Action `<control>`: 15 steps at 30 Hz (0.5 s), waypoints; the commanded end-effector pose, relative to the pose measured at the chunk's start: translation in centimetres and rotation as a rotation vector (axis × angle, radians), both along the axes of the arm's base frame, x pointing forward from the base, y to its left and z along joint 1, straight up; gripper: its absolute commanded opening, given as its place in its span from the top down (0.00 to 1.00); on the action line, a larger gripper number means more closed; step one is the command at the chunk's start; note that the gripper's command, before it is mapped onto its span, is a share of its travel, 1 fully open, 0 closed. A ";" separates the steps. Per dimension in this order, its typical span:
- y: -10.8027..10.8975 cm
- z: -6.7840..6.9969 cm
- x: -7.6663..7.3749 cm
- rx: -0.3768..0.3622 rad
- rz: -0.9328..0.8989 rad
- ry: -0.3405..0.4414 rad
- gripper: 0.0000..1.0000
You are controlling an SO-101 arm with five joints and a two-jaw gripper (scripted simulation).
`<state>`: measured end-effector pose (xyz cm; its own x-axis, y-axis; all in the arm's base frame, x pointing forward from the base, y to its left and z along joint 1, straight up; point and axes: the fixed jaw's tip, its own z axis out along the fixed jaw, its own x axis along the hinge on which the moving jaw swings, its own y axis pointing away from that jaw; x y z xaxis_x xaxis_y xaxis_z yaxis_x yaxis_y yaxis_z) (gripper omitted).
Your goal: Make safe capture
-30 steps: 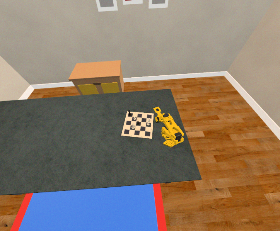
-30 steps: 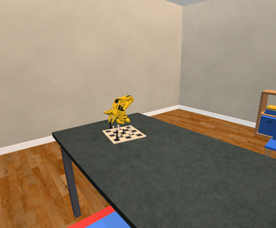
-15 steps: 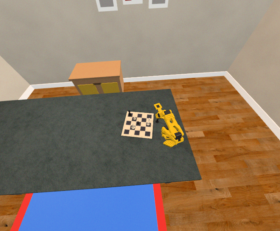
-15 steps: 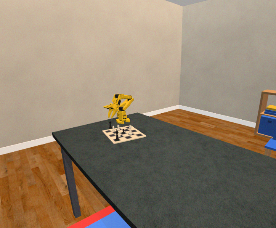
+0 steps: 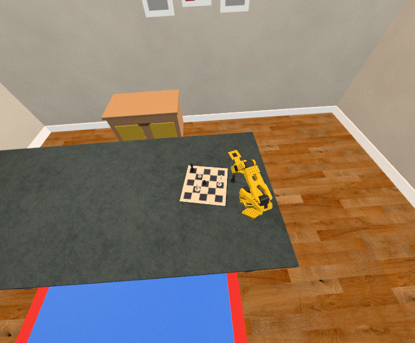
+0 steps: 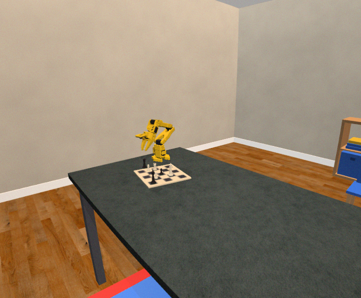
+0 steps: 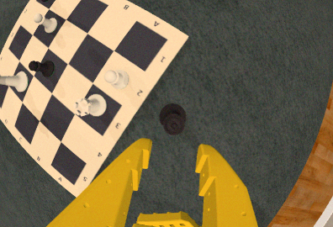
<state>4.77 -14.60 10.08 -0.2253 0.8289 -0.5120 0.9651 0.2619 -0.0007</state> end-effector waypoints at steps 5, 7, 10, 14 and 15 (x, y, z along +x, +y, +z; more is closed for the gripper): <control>0.0 0.3 0.3 -0.001 0.013 -0.006 0.88; 0.1 0.3 1.0 -0.001 0.057 -0.006 0.88; 0.1 0.2 1.6 -0.001 0.090 -0.006 0.88; 0.7 0.0 4.4 -0.002 0.264 -0.006 0.88; 0.9 -0.1 5.1 -0.002 0.308 -0.006 0.88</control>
<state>7.60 -13.90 9.79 -0.3791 0.7807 -0.4968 0.8997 0.4365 -0.0007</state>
